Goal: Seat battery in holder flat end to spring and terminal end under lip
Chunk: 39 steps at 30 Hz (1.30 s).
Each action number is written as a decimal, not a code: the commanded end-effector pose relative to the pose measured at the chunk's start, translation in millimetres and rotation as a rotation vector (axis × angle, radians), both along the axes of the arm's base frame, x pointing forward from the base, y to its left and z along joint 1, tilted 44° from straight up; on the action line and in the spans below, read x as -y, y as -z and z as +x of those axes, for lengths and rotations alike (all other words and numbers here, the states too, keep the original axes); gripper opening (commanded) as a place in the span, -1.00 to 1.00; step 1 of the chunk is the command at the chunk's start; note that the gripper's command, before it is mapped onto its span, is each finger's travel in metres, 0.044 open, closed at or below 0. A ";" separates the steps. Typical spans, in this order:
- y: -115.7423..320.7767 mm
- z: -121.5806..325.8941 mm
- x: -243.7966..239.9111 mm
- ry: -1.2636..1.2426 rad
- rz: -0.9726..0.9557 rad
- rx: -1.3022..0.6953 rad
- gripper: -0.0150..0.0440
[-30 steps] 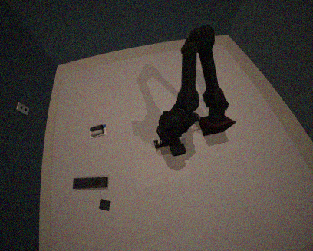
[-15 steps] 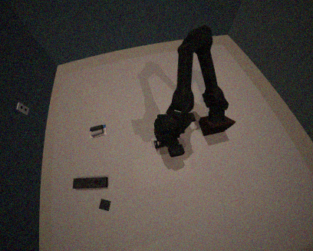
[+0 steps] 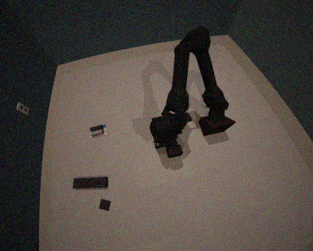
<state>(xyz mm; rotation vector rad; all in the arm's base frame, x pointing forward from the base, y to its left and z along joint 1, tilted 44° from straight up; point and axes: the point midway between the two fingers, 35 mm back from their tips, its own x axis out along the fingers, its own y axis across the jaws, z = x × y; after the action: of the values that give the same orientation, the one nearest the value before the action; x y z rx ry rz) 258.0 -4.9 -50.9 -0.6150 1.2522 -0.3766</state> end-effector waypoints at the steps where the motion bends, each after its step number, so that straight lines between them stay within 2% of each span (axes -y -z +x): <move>1: 5.4 -5.4 1.9 0.025 0.005 -0.045 -0.23; 39: 2.6 -1.4 6.4 0.186 -0.001 -0.205 -0.23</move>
<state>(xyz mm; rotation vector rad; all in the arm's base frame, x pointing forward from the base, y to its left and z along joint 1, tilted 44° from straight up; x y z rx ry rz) 261.2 -8.2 -52.1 -0.5529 1.4724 -0.4624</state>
